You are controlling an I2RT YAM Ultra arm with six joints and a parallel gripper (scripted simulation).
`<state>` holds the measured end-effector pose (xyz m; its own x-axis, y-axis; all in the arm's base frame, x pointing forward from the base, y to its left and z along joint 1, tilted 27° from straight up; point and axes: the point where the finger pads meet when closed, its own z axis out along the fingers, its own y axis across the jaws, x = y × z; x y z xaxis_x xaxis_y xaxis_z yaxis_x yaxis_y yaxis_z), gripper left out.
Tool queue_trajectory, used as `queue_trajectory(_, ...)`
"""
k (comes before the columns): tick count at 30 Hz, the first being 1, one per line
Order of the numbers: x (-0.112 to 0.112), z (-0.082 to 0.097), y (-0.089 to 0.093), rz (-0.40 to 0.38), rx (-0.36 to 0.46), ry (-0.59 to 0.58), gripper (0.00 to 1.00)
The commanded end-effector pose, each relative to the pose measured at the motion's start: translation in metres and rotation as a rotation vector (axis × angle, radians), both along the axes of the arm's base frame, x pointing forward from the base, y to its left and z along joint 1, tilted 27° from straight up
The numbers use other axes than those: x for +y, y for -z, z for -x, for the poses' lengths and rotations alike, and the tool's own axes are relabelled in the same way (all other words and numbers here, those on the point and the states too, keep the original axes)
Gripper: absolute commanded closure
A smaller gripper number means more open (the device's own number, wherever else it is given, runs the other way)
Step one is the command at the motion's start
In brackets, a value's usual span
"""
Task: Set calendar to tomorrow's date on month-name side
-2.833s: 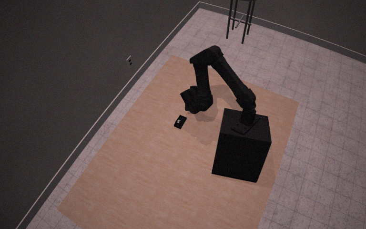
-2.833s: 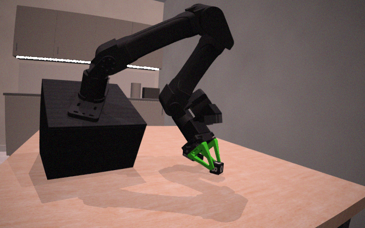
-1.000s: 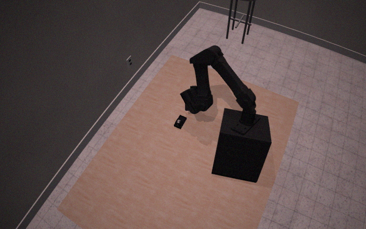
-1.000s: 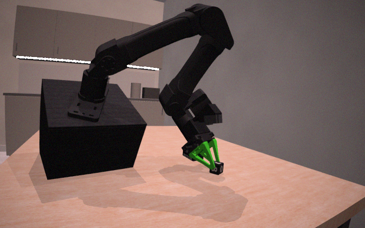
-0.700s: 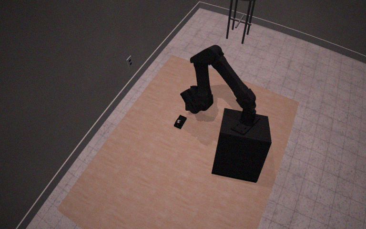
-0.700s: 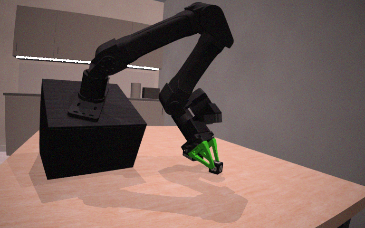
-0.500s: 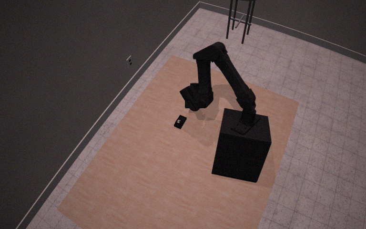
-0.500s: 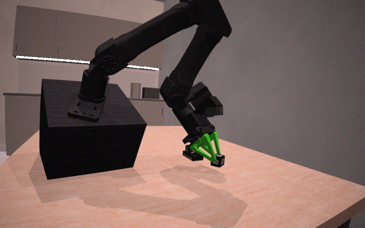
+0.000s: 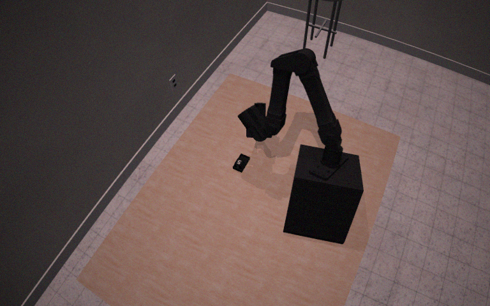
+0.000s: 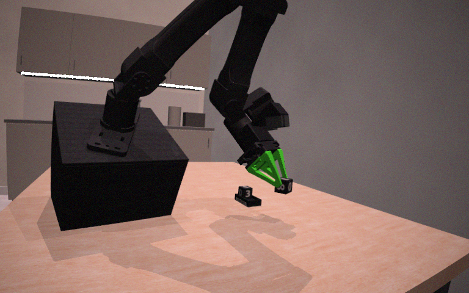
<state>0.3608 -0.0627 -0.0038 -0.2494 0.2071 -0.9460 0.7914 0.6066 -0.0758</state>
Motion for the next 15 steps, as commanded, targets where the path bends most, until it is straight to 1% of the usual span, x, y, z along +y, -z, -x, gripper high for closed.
queue_trajectory(1, 0.0010, 0.0045, -0.0021, 0.012, 0.016, 0.009, 0.74)
queue_trajectory(15, 0.0011, 0.0039, -0.0021, 0.006, 0.021, 0.008, 0.74)
